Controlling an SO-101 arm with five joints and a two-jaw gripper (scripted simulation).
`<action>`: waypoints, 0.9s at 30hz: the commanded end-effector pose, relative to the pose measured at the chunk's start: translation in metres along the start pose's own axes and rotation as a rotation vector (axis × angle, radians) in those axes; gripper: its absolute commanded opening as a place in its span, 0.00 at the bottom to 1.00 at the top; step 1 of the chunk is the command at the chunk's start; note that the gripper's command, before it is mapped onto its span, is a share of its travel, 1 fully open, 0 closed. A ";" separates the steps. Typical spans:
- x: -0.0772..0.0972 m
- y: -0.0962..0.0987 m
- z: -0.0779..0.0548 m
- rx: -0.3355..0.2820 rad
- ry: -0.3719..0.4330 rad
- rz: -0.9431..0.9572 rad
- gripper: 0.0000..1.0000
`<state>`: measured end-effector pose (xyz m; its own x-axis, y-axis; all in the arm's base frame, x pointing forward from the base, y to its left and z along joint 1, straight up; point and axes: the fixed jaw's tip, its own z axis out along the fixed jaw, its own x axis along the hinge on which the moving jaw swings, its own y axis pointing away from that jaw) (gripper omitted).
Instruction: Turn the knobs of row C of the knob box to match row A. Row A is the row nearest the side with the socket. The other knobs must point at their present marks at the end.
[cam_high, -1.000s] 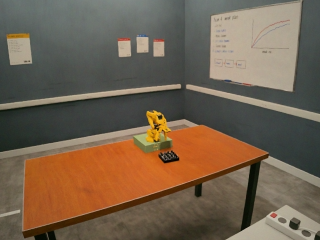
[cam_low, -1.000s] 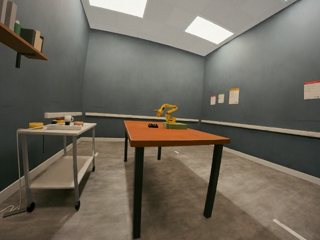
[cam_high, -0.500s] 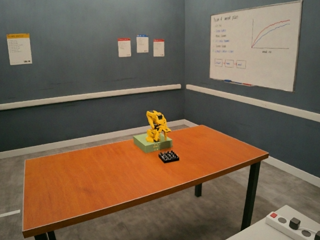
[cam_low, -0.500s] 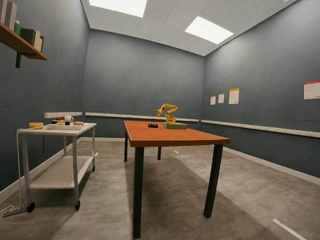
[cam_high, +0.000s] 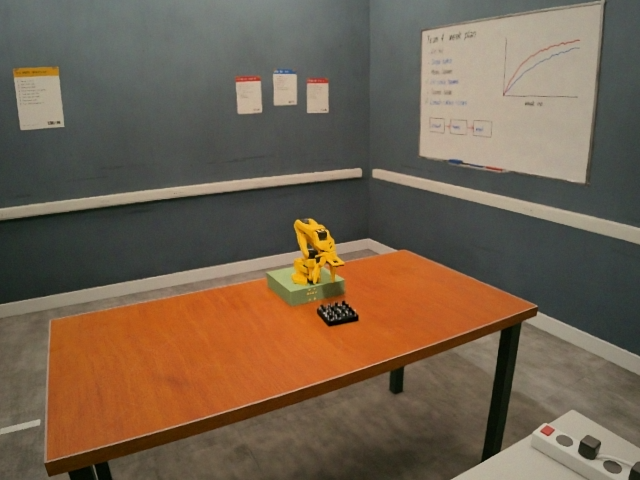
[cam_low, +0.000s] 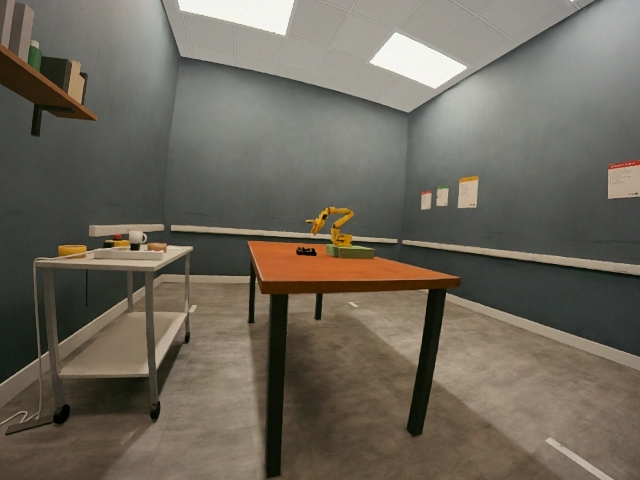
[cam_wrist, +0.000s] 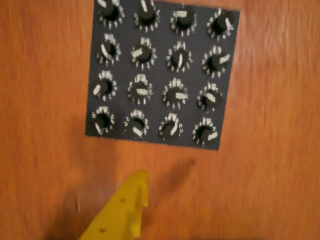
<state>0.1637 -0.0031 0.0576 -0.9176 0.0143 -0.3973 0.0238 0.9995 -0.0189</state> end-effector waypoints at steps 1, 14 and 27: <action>-0.013 0.002 0.002 -0.005 -0.007 0.000 0.40; -0.039 0.001 0.018 -0.005 -0.006 0.000 0.40; -0.039 0.001 0.019 -0.006 -0.006 0.001 0.40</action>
<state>0.2037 -0.0056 0.0545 -0.9198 0.0148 -0.3921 0.0239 0.9995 -0.0184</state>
